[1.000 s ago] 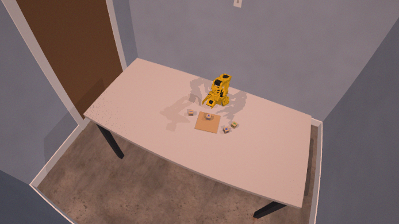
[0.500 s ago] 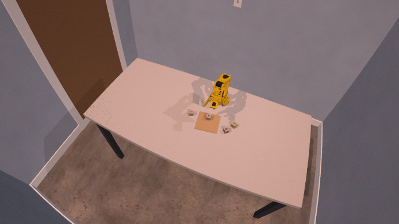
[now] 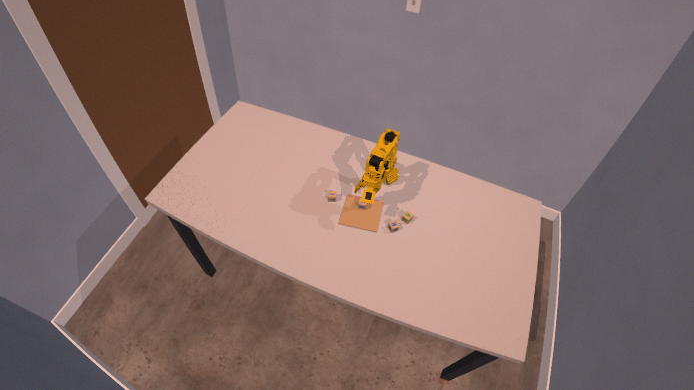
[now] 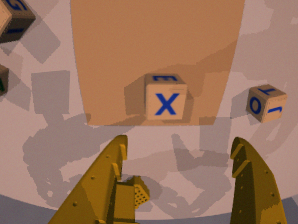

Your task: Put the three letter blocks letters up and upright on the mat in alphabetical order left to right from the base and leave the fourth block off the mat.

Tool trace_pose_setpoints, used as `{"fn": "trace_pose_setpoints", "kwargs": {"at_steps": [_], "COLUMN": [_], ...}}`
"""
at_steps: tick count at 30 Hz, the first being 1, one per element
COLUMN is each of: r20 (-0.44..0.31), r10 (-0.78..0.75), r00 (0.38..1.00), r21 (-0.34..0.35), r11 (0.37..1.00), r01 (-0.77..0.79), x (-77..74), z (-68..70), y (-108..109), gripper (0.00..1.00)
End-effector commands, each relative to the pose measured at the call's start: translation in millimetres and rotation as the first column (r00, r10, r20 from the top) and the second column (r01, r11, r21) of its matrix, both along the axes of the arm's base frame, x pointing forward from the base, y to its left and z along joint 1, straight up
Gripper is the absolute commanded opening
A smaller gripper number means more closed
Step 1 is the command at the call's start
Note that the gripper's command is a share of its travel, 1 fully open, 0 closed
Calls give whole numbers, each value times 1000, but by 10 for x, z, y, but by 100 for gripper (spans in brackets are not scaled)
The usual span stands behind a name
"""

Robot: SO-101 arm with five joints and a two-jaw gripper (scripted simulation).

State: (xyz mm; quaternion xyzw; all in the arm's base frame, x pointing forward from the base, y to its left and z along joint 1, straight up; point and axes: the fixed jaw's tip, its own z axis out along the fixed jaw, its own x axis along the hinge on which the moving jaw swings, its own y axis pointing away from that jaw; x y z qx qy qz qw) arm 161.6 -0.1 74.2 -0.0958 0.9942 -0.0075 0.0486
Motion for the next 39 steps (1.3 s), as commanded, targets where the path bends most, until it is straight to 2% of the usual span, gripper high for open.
{"fn": "trace_pose_setpoints", "kwargs": {"at_steps": [1, 5, 9, 28, 29, 39], "r20": [-37, -88, -98, -98, -42, -42], "r10": [8, 9, 9, 9, 17, 17], "r00": [999, 996, 995, 995, 999, 999], "r21": [3, 5, 6, 6, 3, 3], "r11": [1000, 1000, 1000, 1000, 1000, 1000], "r01": [-8, -8, -8, -8, -17, -17], "x": [24, -4, -9, -9, 60, 60], "z": [-52, -119, -132, -132, -60, -60], "y": [7, 8, 8, 8, 12, 12], "gripper": [35, 35, 35, 35, 35, 35]}}
